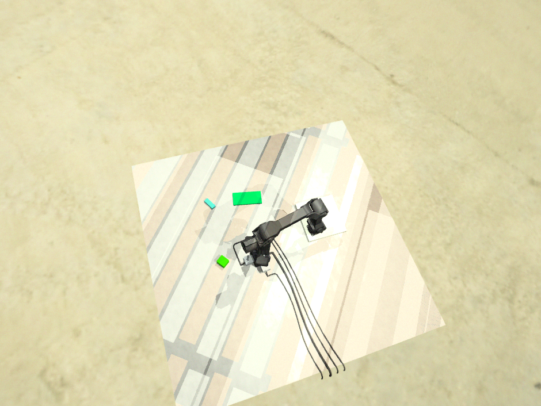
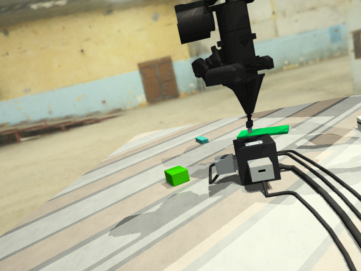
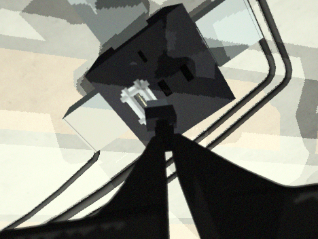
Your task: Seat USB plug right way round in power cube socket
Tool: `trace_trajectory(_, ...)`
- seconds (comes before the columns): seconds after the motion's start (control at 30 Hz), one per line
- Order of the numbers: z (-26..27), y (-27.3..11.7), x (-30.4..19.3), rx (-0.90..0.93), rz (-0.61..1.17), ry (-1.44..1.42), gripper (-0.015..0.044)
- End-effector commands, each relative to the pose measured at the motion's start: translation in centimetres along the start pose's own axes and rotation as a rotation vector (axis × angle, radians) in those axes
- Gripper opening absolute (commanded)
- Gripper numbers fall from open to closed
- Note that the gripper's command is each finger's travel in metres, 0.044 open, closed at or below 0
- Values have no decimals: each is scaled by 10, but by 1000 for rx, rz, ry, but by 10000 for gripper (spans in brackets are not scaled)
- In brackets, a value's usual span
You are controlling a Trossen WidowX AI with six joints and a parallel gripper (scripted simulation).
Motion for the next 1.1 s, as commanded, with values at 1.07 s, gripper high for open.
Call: trace_trajectory(1.07,0,0,0,0,0,927,0)
Point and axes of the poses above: the point midway between the two fingers, 35 mm back from their tips, its own y axis out along the fingers, its own z axis across the jaws, x = y × z, the point moved 9 cm from there along -y, back along the fingers, and after that the axes turned 5 degrees about -y, right-handed, at the moved point
